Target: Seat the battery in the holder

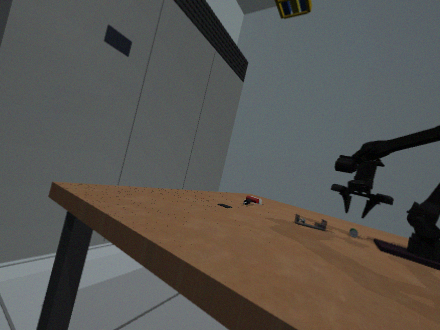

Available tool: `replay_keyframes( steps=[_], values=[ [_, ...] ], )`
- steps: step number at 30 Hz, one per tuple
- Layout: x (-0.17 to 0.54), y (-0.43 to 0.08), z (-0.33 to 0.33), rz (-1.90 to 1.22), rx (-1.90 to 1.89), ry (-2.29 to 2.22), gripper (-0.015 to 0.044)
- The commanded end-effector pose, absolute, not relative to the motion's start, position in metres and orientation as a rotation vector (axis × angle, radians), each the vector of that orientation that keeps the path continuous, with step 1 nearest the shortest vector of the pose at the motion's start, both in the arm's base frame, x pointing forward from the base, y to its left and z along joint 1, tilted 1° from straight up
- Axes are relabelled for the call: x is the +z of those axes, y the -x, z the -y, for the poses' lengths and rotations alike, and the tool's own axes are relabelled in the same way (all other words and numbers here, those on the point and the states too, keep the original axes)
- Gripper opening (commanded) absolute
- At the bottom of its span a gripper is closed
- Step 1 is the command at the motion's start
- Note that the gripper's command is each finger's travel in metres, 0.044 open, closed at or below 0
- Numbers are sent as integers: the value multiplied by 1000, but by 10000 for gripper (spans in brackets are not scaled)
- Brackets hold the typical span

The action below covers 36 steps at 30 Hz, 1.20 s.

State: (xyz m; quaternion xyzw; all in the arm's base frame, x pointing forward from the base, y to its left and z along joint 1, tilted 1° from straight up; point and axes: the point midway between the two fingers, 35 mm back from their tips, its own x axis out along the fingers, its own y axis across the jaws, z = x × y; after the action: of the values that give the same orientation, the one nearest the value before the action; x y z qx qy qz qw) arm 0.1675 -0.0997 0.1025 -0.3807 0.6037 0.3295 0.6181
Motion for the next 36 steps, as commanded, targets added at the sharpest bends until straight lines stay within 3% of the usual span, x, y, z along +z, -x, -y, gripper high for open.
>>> replay_keyframes(
  steps=[1, 36],
  values=[
    [80, -160, 101, -1308, 1020, 1083, 249],
    [38, -161, 103, -1308, 1020, 1083, 249]
  ],
)
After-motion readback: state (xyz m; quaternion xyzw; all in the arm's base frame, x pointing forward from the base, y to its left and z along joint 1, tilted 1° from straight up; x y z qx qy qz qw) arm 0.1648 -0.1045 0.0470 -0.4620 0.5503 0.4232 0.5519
